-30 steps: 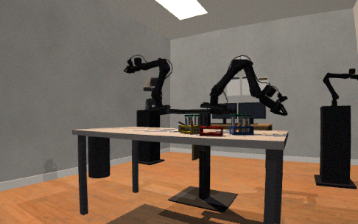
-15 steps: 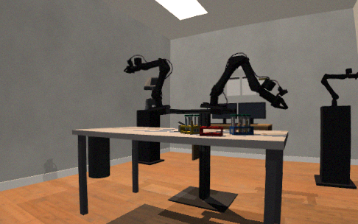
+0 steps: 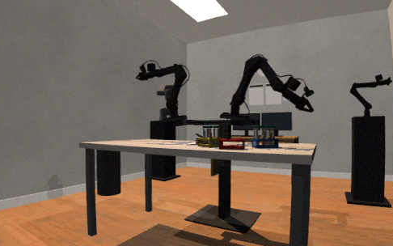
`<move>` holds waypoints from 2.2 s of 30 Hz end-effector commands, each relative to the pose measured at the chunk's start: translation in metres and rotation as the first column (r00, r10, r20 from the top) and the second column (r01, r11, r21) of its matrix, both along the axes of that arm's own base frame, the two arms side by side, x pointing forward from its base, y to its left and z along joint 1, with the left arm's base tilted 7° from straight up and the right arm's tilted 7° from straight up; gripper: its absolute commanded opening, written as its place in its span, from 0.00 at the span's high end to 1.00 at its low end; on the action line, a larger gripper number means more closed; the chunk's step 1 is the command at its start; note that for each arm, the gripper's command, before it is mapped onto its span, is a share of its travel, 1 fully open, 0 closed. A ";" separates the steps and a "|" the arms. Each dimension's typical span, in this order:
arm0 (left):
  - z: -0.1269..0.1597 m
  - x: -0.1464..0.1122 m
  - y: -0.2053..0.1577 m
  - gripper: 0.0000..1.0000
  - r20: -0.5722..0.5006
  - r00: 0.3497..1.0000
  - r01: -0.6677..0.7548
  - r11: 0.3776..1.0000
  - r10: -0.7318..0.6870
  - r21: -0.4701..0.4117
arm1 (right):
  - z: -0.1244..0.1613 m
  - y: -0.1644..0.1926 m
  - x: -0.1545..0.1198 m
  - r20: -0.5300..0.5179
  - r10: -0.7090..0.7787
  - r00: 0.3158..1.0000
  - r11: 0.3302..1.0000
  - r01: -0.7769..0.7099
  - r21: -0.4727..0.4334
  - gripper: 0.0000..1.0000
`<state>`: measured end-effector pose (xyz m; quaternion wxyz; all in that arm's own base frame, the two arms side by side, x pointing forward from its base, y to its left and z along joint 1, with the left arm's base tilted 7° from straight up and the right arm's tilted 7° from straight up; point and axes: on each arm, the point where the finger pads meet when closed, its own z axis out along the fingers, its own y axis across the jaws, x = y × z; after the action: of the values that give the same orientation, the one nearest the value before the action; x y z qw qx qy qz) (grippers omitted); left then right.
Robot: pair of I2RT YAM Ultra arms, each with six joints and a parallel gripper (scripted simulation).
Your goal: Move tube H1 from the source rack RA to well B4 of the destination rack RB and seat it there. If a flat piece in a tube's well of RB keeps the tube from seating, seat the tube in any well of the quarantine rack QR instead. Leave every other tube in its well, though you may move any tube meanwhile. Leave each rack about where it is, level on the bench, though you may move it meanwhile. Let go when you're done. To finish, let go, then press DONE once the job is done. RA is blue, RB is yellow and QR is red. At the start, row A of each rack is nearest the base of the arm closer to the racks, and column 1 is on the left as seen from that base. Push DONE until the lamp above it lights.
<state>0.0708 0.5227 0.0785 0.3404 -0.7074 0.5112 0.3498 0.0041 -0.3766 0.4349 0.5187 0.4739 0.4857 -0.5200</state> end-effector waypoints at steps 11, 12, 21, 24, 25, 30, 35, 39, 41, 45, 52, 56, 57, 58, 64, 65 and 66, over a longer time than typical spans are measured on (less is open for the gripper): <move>0.017 0.061 -0.026 0.70 -0.056 0.983 0.166 0.979 -0.173 -0.116 | 0.020 0.013 -0.007 0.014 -0.021 1.000 0.999 0.022 -0.028 1.00; 0.017 0.065 -0.029 0.70 -0.064 0.977 0.192 0.972 -0.201 -0.133 | 0.020 0.013 -0.007 0.014 -0.021 1.000 0.999 0.022 -0.028 1.00; 0.017 0.092 -0.047 0.70 -0.093 0.959 0.250 0.952 -0.269 -0.179 | 0.020 0.013 -0.007 0.014 -0.021 1.000 0.999 0.022 -0.028 1.00; 0.017 0.107 -0.057 0.70 -0.098 0.928 0.331 0.915 -0.360 -0.229 | 0.020 0.013 -0.007 0.014 -0.021 1.000 0.999 0.022 -0.028 1.00; 0.016 0.111 -0.061 0.70 -0.098 0.928 0.331 0.915 -0.360 -0.229 | 0.020 0.013 -0.007 0.014 -0.021 1.000 0.999 0.022 -0.028 1.00; 0.016 0.130 -0.077 0.70 -0.111 0.890 0.398 0.874 -0.441 -0.279 | 0.020 0.013 -0.007 0.014 -0.021 1.000 0.999 0.022 -0.028 1.00; 0.016 0.139 -0.087 0.70 -0.120 0.881 0.409 0.865 -0.457 -0.292 | 0.020 0.013 -0.007 0.014 -0.021 1.000 0.999 0.022 -0.028 1.00; 0.014 0.155 -0.102 0.70 -0.120 0.848 0.458 0.827 -0.516 -0.326 | 0.020 0.013 -0.007 0.014 -0.021 1.000 0.999 0.022 -0.028 1.00; 0.014 0.161 -0.110 0.70 -0.125 0.817 0.493 0.794 -0.563 -0.356 | 0.020 0.013 -0.007 0.014 -0.021 1.000 0.999 0.022 -0.028 1.00; 0.013 0.174 -0.126 0.70 -0.125 0.799 0.511 0.775 -0.588 -0.372 | 0.020 0.013 -0.007 0.014 -0.021 1.000 0.999 0.022 -0.028 1.00; 0.012 0.188 -0.146 0.70 -0.130 0.751 0.552 0.723 -0.648 -0.415 | 0.020 0.013 -0.007 0.014 -0.021 1.000 0.999 0.022 -0.028 1.00; 0.010 0.199 -0.164 0.70 -0.129 0.681 0.601 0.651 -0.721 -0.463 | 0.020 0.013 -0.007 0.014 -0.021 1.000 0.999 0.022 -0.028 1.00; 0.010 0.201 -0.168 0.70 -0.128 0.662 0.612 0.632 -0.738 -0.475 | 0.020 0.013 -0.007 0.014 -0.021 1.000 0.999 0.022 -0.028 1.00; 0.009 0.204 -0.173 0.70 -0.128 0.662 0.612 0.632 -0.738 -0.476 | 0.020 0.013 -0.007 0.014 -0.021 1.000 0.999 0.022 -0.028 1.00; 0.007 0.216 -0.197 0.70 -0.123 0.592 0.646 0.560 -0.797 -0.520 | 0.020 0.013 -0.007 0.014 -0.021 1.000 0.999 0.022 -0.028 1.00; 0.007 0.218 -0.202 0.70 -0.121 0.571 0.653 0.539 -0.812 -0.532 | 0.020 0.013 -0.007 0.014 -0.021 1.000 0.999 0.022 -0.028 1.00; 0.007 0.218 -0.202 0.70 -0.121 0.571 0.653 0.539 -0.812 -0.532 | 0.020 0.013 -0.007 0.014 -0.021 1.000 0.999 0.022 -0.028 1.00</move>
<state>0.2799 0.3262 0.0601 0.1857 -0.4261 0.8673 0.1780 0.0041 -0.3766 0.4349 0.5187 0.4740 0.4857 -0.5200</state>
